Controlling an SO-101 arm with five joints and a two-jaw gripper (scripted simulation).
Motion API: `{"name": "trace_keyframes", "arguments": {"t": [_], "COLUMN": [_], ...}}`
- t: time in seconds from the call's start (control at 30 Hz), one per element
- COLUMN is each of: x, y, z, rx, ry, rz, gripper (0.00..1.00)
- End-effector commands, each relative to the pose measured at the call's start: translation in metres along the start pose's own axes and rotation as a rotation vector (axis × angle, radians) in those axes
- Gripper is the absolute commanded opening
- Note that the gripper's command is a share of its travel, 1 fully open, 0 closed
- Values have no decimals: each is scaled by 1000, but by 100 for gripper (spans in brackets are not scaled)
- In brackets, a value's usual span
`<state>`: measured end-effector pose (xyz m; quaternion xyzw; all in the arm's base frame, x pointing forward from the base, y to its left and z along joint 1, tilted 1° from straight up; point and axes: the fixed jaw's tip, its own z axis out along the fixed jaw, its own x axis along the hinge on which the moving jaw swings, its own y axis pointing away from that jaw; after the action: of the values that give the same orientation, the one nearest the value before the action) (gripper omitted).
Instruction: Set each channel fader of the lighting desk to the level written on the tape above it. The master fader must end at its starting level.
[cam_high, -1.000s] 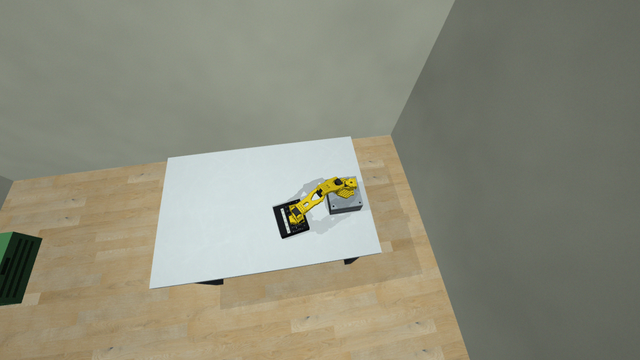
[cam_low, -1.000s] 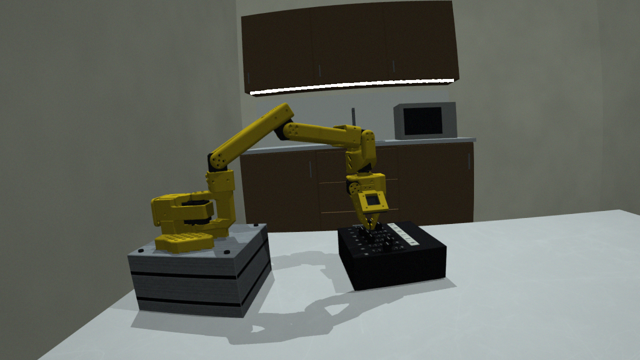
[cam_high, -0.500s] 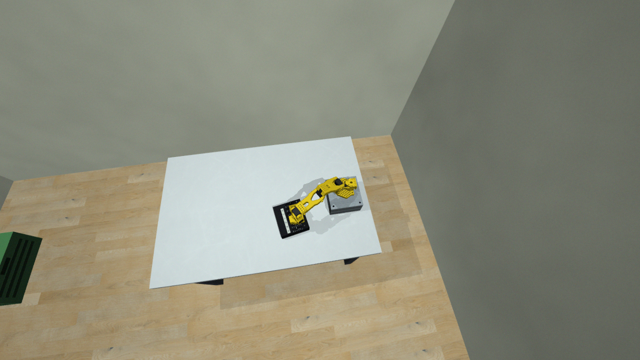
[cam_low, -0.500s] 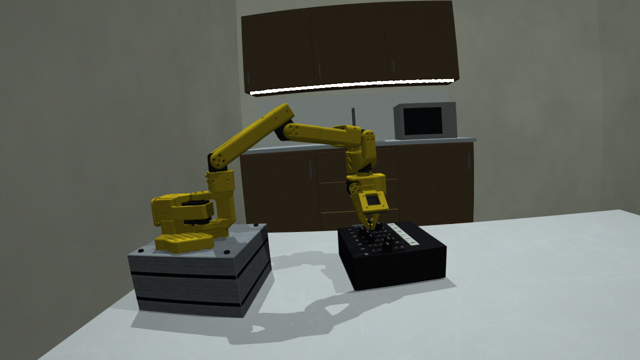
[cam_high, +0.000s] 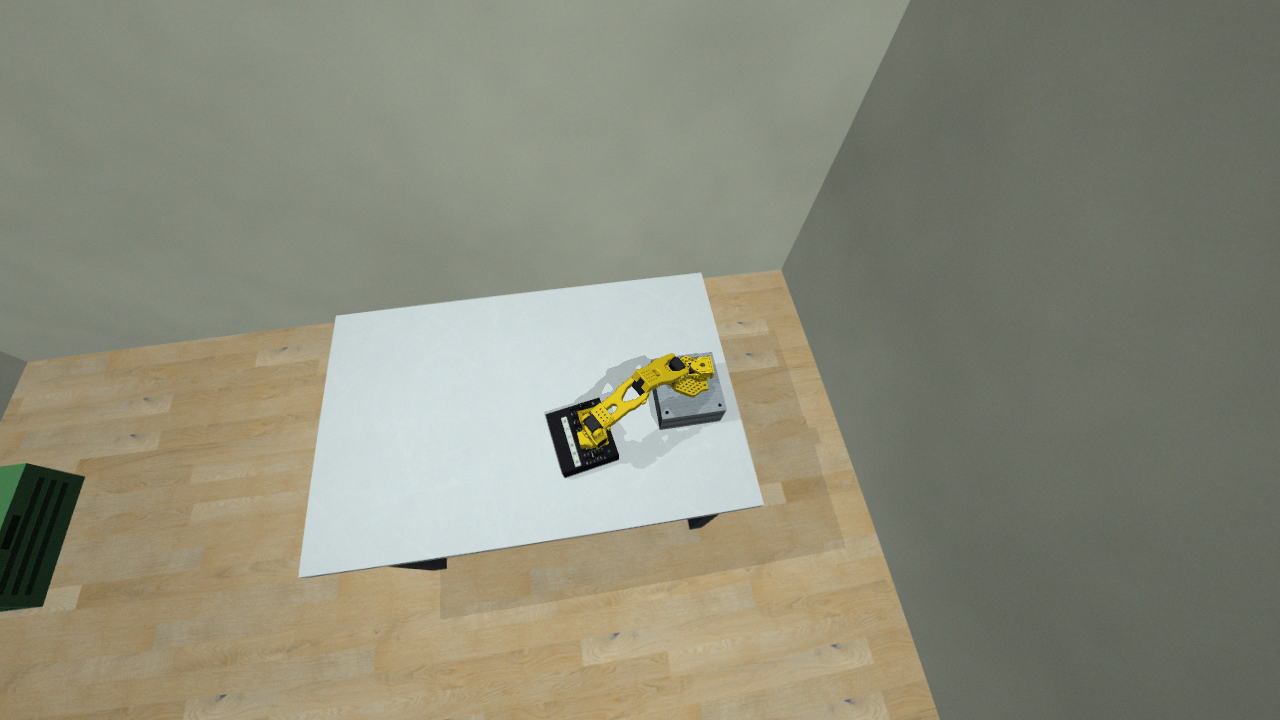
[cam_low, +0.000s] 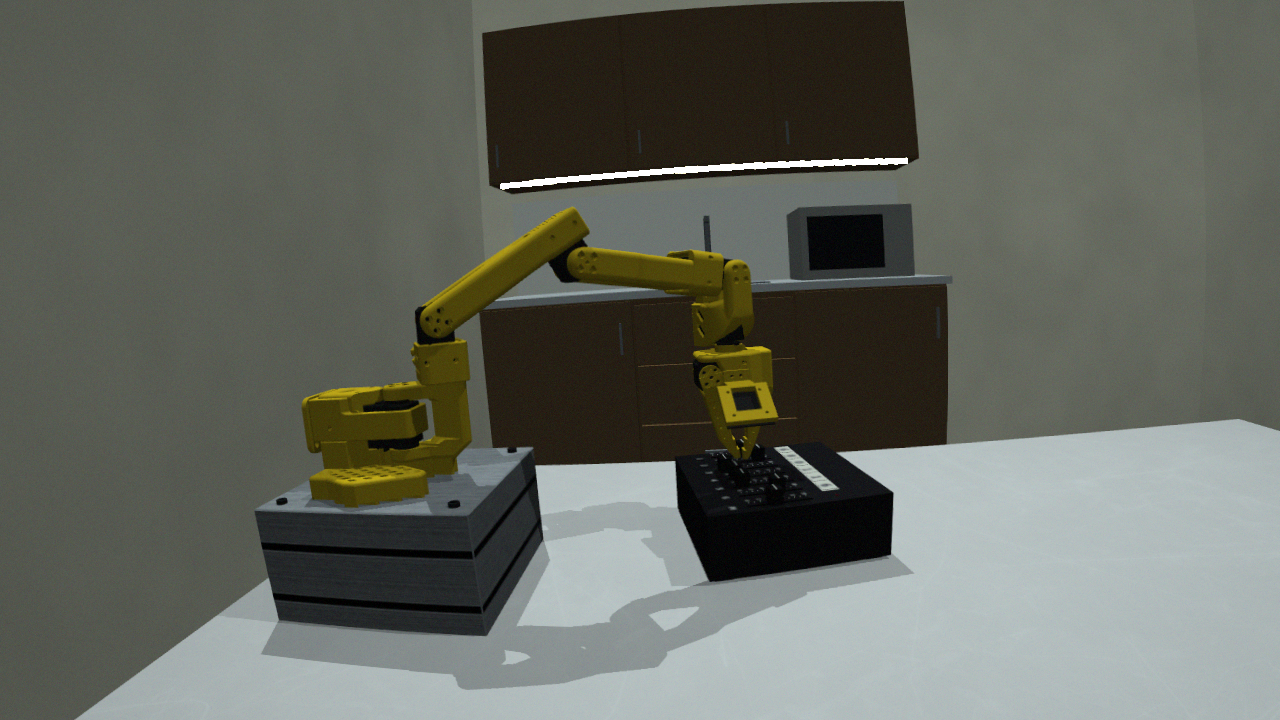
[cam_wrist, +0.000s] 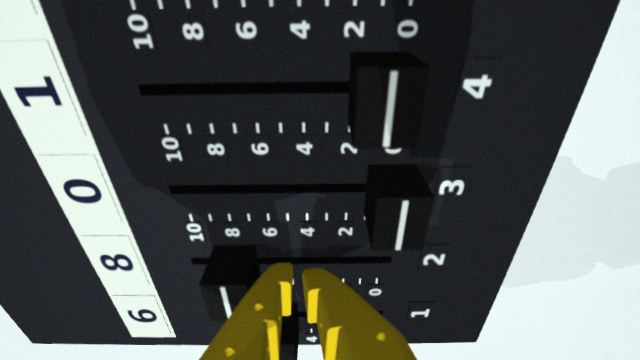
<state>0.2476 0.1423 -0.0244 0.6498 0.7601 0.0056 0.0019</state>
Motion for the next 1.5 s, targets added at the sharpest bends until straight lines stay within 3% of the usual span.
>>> {"name": "trace_keyframes", "arguments": {"t": [0.0, 1.47], "x": [-4, -1], "y": [-1, -8], "z": [3, 1], "rx": [10, 10], "ry": [-4, -4], "rz": [6, -12], "gripper": [0, 0]}}
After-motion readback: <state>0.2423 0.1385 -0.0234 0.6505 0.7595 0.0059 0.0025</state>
